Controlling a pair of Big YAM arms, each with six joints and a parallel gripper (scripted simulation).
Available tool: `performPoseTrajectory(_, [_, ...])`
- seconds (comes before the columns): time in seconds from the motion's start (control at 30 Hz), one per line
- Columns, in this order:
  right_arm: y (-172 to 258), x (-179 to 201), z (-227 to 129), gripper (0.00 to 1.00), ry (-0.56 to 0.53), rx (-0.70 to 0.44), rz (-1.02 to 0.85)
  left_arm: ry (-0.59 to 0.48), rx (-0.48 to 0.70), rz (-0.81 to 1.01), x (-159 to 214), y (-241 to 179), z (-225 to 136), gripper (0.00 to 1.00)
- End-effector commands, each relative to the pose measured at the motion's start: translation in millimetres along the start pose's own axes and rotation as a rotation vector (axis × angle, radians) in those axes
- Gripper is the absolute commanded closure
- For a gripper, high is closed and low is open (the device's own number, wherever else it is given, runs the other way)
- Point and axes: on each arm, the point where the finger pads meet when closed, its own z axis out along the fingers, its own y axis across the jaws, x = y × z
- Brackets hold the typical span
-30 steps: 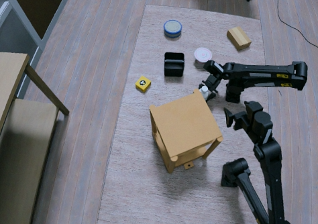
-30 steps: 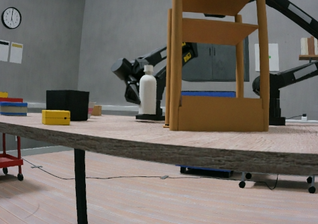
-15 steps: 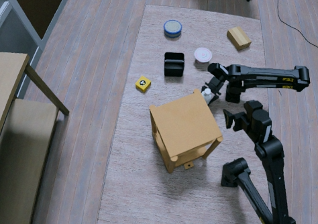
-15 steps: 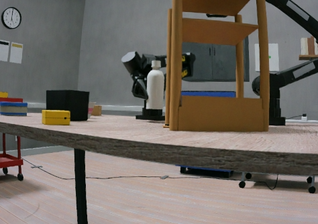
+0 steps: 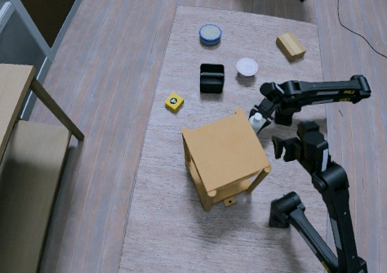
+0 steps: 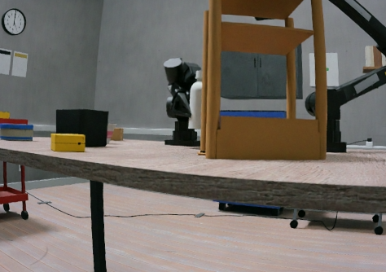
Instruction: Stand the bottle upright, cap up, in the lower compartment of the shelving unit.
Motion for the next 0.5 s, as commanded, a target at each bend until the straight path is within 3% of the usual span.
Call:
performPoseTrajectory(0.0, [15.1,-31.5,-9.5,0.45,-0.035,0.002,0.003,0.001,0.004,0.044,-21.4,6.8,-24.9,0.00])
performPoseTrajectory(0.47, [38.5,-41.3,-5.2,0.45,-0.025,-0.022,-0.007,0.086,0.052,0.071,-13.8,5.6,-33.8,0.00])
